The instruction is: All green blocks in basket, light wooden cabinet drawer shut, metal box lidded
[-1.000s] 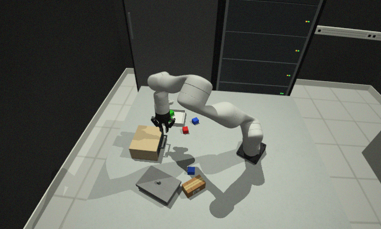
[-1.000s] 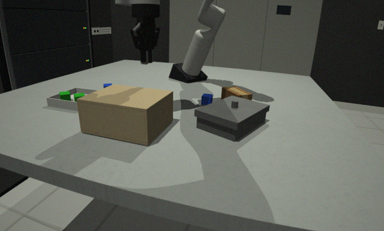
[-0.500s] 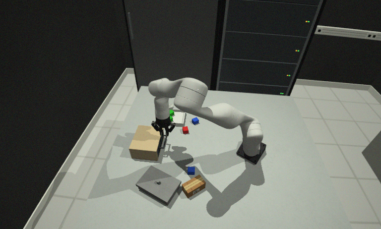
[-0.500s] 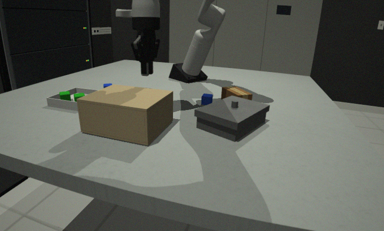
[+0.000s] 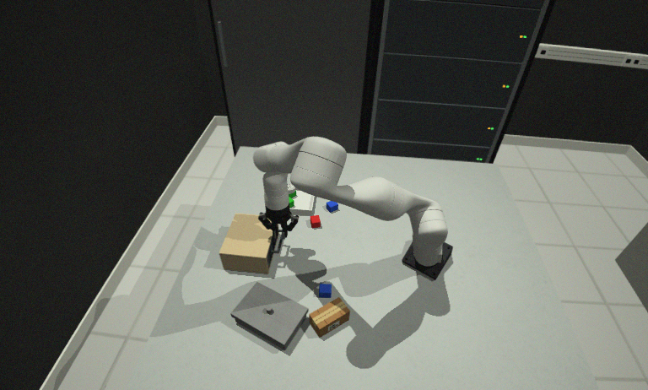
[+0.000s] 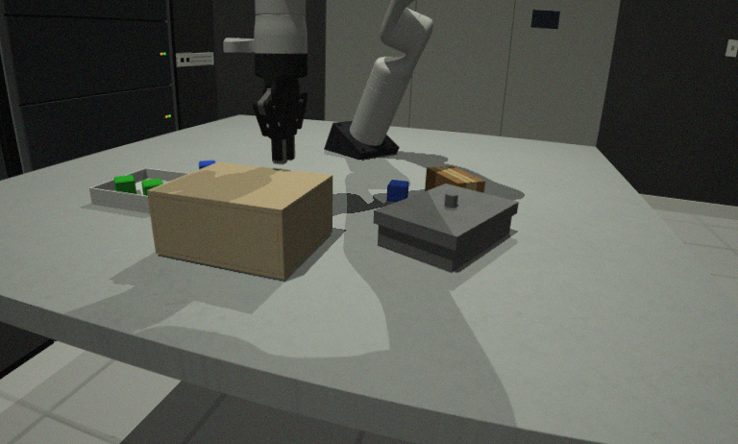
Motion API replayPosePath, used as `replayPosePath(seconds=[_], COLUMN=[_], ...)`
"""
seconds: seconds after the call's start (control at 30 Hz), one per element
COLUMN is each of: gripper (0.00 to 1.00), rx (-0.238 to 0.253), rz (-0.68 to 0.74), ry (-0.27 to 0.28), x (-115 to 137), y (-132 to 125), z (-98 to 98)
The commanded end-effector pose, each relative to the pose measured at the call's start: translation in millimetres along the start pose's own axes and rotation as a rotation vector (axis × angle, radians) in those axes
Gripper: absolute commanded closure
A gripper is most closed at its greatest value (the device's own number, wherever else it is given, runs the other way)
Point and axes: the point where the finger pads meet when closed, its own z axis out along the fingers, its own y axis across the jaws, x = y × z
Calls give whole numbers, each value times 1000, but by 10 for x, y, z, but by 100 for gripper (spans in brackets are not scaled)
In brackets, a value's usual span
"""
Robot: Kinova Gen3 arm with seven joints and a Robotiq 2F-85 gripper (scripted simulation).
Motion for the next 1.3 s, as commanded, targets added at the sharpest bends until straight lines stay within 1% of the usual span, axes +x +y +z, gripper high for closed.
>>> replayPosePath(seconds=[0.0,0.2,1.27], gripper=[70,70,70], rx=[3,3,4], rz=[-1,-1,-2], ry=[2,2,2], x=[10,10,44], y=[-6,-6,-31], z=[63,95,98])
